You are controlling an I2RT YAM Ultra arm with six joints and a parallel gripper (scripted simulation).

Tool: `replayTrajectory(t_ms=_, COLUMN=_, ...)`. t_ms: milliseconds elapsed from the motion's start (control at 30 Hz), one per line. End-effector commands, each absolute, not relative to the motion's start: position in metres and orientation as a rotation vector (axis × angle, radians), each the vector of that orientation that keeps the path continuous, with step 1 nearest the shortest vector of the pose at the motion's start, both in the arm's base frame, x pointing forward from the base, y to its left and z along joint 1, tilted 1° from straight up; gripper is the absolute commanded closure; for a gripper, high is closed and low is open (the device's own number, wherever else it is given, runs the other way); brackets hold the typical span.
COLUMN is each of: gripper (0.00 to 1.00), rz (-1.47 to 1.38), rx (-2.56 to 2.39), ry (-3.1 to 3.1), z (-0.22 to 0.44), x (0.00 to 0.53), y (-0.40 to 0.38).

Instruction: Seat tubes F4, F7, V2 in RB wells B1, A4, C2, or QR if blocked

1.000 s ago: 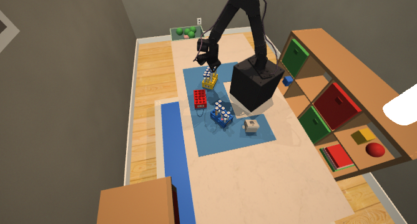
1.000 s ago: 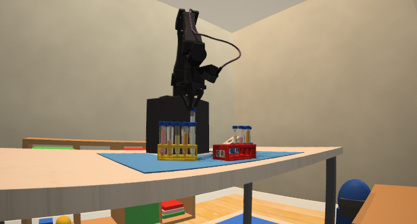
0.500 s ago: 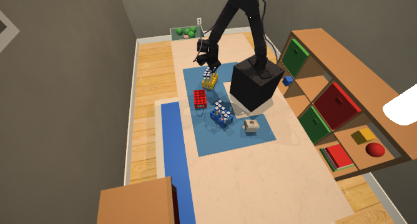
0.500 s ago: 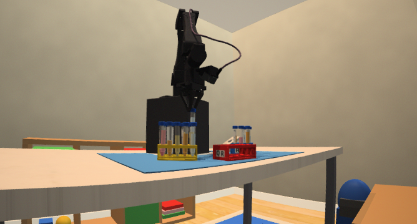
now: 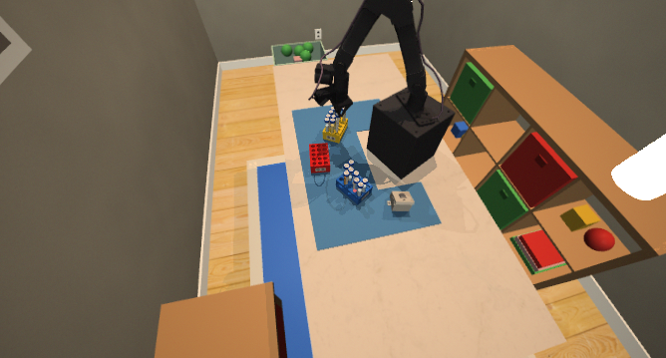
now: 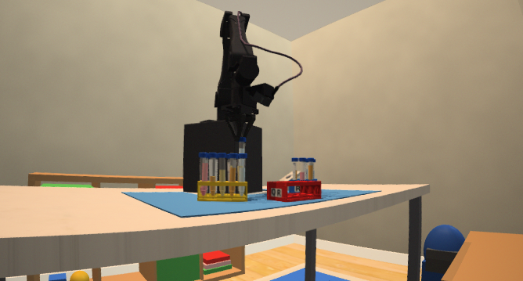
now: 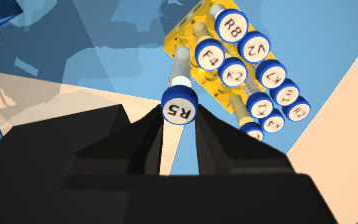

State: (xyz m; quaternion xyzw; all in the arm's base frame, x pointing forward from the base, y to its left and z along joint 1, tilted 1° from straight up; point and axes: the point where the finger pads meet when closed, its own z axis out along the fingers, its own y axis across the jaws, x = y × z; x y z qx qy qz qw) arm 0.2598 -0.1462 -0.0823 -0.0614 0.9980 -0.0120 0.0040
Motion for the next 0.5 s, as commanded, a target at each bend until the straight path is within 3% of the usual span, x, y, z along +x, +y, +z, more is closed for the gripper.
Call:
replayTrajectory(t_ms=0, gripper=1.0, rz=-0.014, rx=-0.184, ry=3.136, z=-0.0904, x=0.2539, y=-0.146)
replayTrajectory(t_ms=467, gripper=1.0, rz=-0.021, rx=-0.183, ry=3.128, z=-0.093, x=0.2567, y=-0.1482)
